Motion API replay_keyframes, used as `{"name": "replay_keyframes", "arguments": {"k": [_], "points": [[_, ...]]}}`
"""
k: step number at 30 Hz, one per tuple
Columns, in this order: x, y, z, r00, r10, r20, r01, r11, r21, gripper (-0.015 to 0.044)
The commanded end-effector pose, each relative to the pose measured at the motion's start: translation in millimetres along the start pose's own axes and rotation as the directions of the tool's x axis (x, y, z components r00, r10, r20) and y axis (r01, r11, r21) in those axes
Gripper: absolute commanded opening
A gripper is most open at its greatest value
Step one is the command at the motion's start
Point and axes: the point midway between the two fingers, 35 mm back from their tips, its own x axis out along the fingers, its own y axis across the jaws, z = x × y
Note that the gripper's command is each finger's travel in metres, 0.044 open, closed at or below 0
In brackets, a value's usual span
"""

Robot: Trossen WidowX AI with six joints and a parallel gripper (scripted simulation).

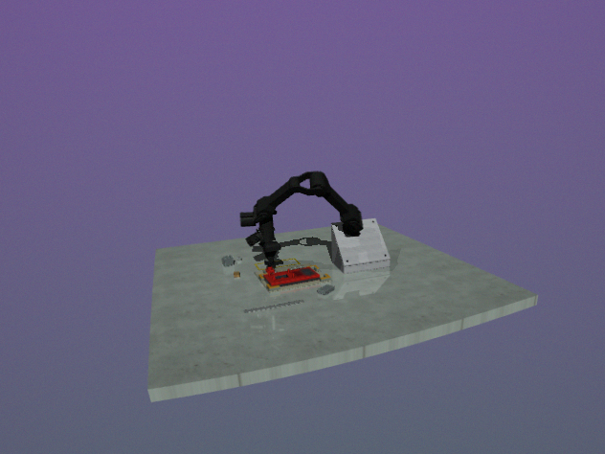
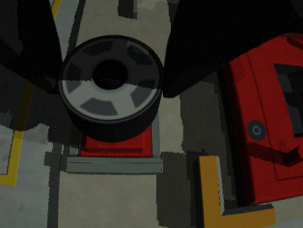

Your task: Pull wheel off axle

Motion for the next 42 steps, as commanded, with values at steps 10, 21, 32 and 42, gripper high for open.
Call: {"name": "replay_keyframes", "arguments": {"k": [10,21,32,42], "points": [[-7.4,-0.6,0.8,1.000,-0.001,0.007,0.001,1.000,-0.004,0.0000],[-11.0,-0.7,0.7,1.000,-0.001,0.008,0.001,1.000,-0.003,0.0000],[-14.7,-0.7,0.6,1.000,-0.001,0.009,0.001,1.000,-0.002,0.0000],[-18.0,-0.7,0.5,1.000,-0.001,0.010,0.001,1.000,-0.001,0.0000]]}}
